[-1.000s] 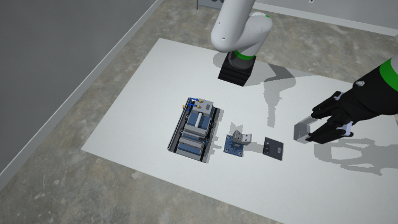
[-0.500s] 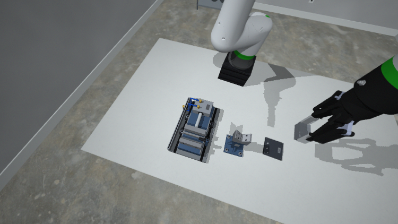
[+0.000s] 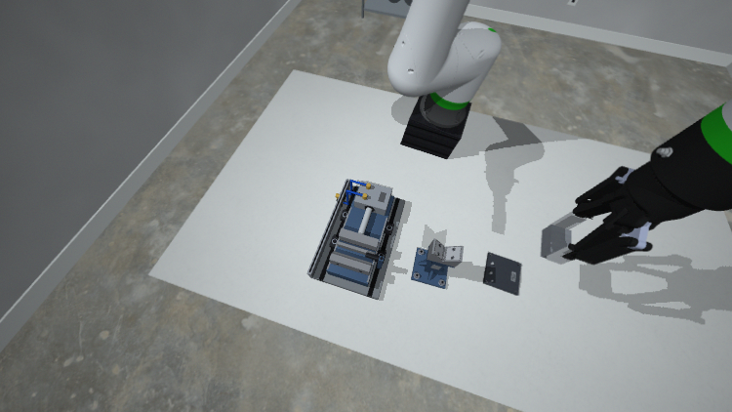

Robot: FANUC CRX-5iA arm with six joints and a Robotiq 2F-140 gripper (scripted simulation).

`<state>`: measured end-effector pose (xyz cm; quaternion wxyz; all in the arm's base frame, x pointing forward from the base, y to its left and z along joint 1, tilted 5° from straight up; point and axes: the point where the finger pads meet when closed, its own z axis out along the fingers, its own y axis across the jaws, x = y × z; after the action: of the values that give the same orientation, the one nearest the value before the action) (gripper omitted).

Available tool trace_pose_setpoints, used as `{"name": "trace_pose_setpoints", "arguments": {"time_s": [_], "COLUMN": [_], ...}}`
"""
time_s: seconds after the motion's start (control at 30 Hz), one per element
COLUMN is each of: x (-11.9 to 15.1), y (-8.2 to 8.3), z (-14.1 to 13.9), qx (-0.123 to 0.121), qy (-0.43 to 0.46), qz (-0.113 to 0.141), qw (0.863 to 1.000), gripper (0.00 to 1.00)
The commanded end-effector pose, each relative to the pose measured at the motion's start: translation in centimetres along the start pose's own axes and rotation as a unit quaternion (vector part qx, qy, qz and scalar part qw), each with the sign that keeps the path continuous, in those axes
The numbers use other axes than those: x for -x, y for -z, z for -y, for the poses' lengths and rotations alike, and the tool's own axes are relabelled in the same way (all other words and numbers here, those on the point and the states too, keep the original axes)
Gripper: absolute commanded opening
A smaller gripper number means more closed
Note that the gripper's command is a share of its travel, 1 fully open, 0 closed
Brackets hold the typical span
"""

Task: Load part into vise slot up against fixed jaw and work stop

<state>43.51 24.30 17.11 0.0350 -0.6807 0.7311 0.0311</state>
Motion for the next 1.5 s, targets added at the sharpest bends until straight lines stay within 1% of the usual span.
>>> {"name": "trace_pose_setpoints", "arguments": {"time_s": [0.0,0.87,1.3,1.47], "x": [0.0,-0.3,-1.7,-2.8], "y": [0.0,0.0,0.0,0.0], "z": [0.0,0.2,0.9,1.4], "qx": [0.000,0.000,0.000,0.000], "qy": [0.000,0.001,0.004,0.007], "qz": [0.000,0.000,0.000,0.000], "qw": [1.000,1.000,1.000,1.000], "gripper": [0.00,0.00,0.00,0.00]}}
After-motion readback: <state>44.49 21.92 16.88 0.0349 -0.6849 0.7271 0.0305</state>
